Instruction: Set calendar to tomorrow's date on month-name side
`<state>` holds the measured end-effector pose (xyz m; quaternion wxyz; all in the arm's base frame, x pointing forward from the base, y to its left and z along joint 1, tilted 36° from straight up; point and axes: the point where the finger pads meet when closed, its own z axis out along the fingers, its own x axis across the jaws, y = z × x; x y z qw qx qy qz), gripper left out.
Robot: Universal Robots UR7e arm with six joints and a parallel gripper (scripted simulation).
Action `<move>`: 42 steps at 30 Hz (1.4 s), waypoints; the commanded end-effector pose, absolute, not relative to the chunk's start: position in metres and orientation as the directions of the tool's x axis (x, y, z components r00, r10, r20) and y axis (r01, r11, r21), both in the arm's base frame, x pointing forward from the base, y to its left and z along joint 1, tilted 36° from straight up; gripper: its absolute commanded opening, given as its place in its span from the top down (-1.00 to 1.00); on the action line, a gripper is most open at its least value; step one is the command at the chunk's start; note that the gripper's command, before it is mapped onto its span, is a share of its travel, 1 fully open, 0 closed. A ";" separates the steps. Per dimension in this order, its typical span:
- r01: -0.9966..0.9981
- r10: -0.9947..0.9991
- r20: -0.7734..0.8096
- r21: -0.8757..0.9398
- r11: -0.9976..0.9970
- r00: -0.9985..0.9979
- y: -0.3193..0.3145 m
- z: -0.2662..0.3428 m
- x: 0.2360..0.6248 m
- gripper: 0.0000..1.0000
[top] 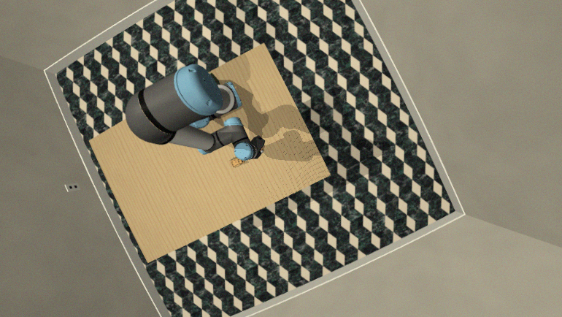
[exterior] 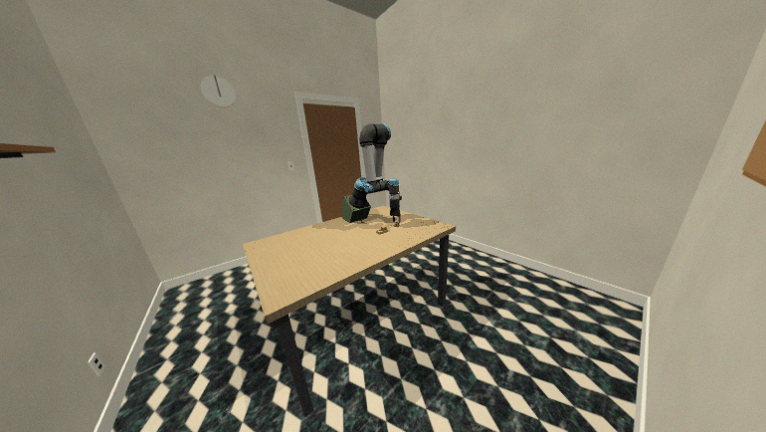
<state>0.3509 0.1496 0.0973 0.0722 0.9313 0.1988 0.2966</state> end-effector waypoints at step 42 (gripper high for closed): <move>0.322 0.413 0.521 0.261 -0.910 0.746 0.150 0.130 0.328 -0.80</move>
